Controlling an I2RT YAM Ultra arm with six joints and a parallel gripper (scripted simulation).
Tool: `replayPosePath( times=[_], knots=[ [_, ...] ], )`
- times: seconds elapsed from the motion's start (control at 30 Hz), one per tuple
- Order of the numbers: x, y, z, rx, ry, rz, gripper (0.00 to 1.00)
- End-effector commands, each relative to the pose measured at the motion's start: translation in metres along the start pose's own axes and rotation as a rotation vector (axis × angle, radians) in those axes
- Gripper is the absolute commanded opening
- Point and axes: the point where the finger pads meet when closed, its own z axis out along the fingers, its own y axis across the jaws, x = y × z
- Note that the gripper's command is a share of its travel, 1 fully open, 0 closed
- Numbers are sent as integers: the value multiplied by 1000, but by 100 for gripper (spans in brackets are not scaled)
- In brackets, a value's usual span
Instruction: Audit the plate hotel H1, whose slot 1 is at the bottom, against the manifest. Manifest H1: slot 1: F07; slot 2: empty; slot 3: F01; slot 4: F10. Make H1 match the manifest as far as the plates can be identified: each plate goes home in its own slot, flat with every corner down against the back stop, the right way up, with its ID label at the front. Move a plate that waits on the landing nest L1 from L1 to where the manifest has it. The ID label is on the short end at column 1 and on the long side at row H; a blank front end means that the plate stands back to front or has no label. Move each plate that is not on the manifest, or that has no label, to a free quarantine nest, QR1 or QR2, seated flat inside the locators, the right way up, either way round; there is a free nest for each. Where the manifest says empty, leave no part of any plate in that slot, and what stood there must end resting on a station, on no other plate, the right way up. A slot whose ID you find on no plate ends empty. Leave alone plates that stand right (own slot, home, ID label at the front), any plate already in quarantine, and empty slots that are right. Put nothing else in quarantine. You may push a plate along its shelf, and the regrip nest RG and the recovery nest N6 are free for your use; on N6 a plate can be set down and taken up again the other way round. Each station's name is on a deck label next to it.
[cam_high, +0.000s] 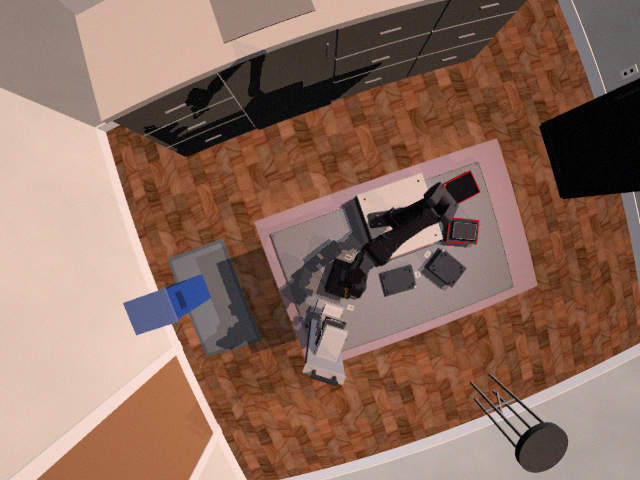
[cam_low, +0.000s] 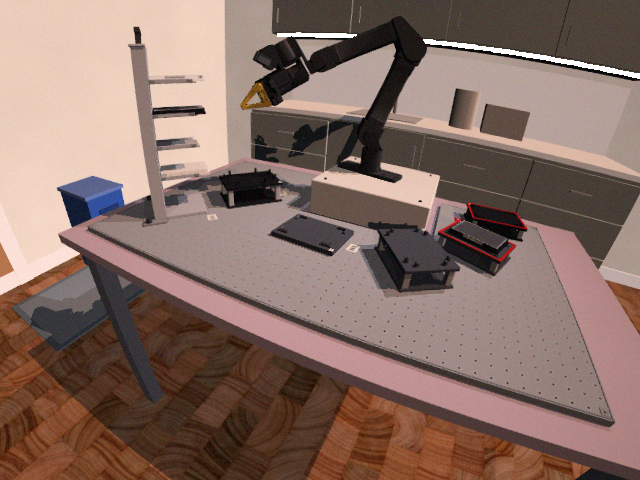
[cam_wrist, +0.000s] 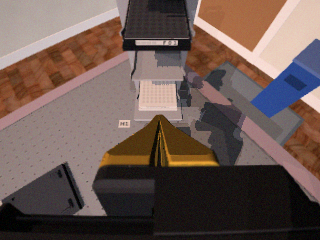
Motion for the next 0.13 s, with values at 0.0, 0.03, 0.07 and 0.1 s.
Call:
replayPosePath(
  times=[0.0, 0.03, 0.07, 0.1],
  knots=[
    [-1, 1, -1, -4, 0, -1, 0],
    [-1, 1, -1, -4, 0, -1, 0],
    [-1, 1, -1, -4, 0, -1, 0],
    [-1, 1, -1, -4, 0, -1, 0]
  ],
)
